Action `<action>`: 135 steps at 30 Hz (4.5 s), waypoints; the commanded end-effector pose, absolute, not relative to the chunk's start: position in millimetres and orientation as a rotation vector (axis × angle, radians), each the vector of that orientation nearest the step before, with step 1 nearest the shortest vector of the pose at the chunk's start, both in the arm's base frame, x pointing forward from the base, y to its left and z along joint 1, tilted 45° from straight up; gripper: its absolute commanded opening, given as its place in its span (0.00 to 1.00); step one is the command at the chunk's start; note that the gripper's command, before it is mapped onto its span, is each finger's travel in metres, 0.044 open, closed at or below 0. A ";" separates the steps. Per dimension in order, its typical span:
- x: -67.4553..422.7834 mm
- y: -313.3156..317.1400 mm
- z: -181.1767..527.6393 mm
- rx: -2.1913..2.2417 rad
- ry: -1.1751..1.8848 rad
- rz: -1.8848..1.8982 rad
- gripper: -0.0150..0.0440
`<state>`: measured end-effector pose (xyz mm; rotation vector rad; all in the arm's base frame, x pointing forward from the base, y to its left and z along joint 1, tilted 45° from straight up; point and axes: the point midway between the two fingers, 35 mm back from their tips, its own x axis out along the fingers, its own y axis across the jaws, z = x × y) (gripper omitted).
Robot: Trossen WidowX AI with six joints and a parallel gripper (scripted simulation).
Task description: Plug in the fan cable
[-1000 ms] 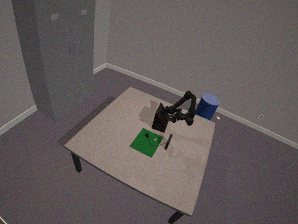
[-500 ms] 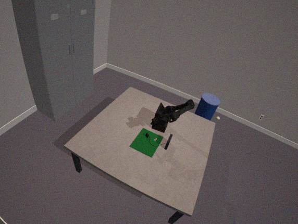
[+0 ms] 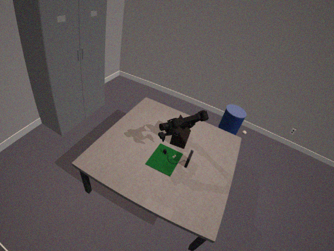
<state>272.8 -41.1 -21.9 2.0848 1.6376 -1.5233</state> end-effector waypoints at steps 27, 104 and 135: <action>267.9 39.8 -105.1 2.105 1.652 -1.503 1.00; 271.3 54.1 -66.9 1.693 1.812 -0.734 0.25; 265.7 95.1 -28.0 0.949 1.696 0.270 0.25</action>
